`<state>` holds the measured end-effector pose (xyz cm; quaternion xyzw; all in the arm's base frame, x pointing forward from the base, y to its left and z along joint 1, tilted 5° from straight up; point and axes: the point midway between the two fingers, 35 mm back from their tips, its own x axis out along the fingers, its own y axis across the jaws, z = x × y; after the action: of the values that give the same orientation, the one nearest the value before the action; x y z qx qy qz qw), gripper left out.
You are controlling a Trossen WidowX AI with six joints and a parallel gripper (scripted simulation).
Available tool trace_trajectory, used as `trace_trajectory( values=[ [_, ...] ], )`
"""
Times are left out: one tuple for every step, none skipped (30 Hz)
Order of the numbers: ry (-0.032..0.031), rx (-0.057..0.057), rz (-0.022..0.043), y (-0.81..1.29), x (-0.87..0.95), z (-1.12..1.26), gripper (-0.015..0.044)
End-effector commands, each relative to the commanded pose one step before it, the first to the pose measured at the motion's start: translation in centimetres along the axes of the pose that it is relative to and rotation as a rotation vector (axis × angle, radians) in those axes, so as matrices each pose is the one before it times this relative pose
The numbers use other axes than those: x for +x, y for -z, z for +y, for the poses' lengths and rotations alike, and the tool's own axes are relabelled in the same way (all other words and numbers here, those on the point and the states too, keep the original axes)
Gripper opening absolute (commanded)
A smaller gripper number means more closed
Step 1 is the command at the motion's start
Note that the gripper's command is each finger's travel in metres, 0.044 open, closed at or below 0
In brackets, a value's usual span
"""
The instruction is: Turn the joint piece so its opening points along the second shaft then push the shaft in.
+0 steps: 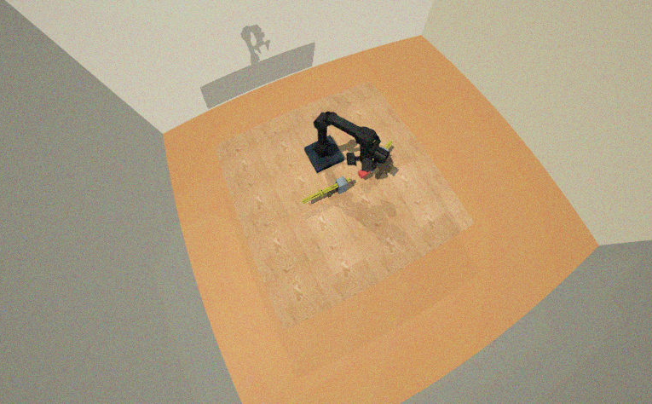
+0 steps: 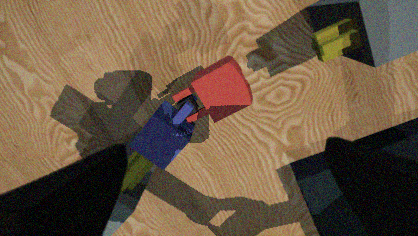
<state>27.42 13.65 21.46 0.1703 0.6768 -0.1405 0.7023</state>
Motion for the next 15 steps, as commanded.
trace_trajectory(
  values=[
    [0.0178,-0.0479,0.00218,0.097,-0.242,-0.092,0.044],
    [0.0,0.0,0.0,0.0,0.0,0.0,0.044],
    [0.0,0.0,0.0,0.0,0.0,0.0,0.044],
    [0.00109,-0.005,-0.00054,-0.051,0.034,-0.08,0.044],
    [0.0033,-0.015,-0.00155,-0.148,0.101,-0.241,0.044],
    [0.0056,-0.025,-0.00236,-0.235,0.171,-0.408,0.044],
    [0.00726,-0.0317,-0.00259,-0.273,0.221,-0.527,0.044],
    [0.00744,-0.0319,-0.00215,-0.243,0.227,-0.542,0.044],
    [0.00757,-0.0319,-0.00168,-0.212,0.232,-0.551,0.044],
    [0.00766,-0.0319,-0.0012,-0.18,0.237,-0.56,0.044],
    [0.00773,-0.0319,-0.00073,-0.148,0.242,-0.566,0.044],
    [0.00772,-0.0318,-0.00025,-0.116,0.245,-0.567,0.044],
    [0.00777,-0.032,0.00023,-0.084,0.251,-0.573,0.044],
    [0.00775,-0.032,0.00072,-0.052,0.256,-0.573,0.044],
    [0.00767,-0.0319,0.00119,-0.019,0.26,-0.569,0.044]
  ],
)
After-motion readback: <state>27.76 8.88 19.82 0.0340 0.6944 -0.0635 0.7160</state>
